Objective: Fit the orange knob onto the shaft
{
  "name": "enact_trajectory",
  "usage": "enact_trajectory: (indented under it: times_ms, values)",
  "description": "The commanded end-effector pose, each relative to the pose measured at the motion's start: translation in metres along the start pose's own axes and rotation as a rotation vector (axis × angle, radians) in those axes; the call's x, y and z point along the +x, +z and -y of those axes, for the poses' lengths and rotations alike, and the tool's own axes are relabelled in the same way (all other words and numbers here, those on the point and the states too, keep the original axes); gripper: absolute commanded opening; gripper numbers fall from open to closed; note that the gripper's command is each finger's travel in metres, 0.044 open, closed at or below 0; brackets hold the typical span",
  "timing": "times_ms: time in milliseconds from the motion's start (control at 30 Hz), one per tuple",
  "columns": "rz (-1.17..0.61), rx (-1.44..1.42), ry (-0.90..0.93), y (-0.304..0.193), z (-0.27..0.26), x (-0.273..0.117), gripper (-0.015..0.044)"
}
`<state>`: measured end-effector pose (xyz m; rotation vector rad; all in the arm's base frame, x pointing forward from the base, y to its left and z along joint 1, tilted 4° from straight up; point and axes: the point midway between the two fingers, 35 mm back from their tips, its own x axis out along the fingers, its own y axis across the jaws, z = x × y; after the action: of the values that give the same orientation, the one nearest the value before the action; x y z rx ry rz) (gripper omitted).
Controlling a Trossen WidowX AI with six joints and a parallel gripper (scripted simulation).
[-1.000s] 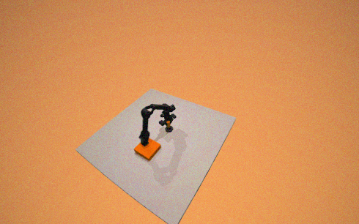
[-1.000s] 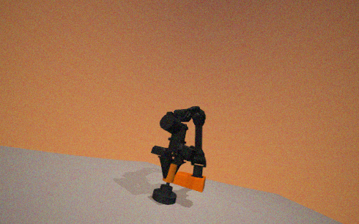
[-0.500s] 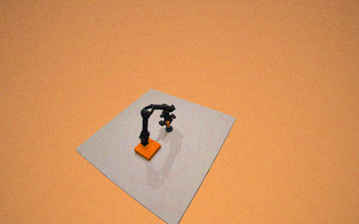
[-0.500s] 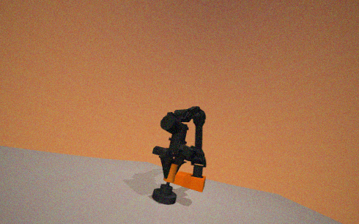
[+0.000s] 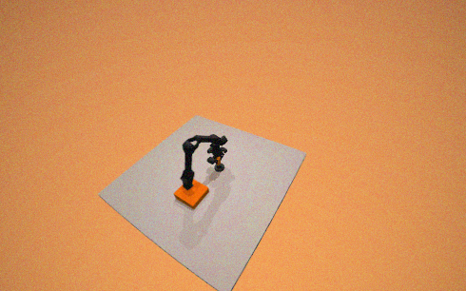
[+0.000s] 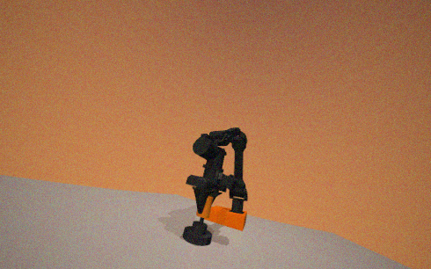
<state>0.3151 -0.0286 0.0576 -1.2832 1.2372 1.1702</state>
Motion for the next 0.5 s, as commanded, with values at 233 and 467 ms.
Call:
enact_trajectory:
  times_ms: [233,467]
  values:
    - [0.001,-0.006,-0.005,-0.0003,0.0054,0.0035,0.0000]
    - [0.001,-0.006,-0.005,-0.0002,0.0056,0.0024,0.0000]
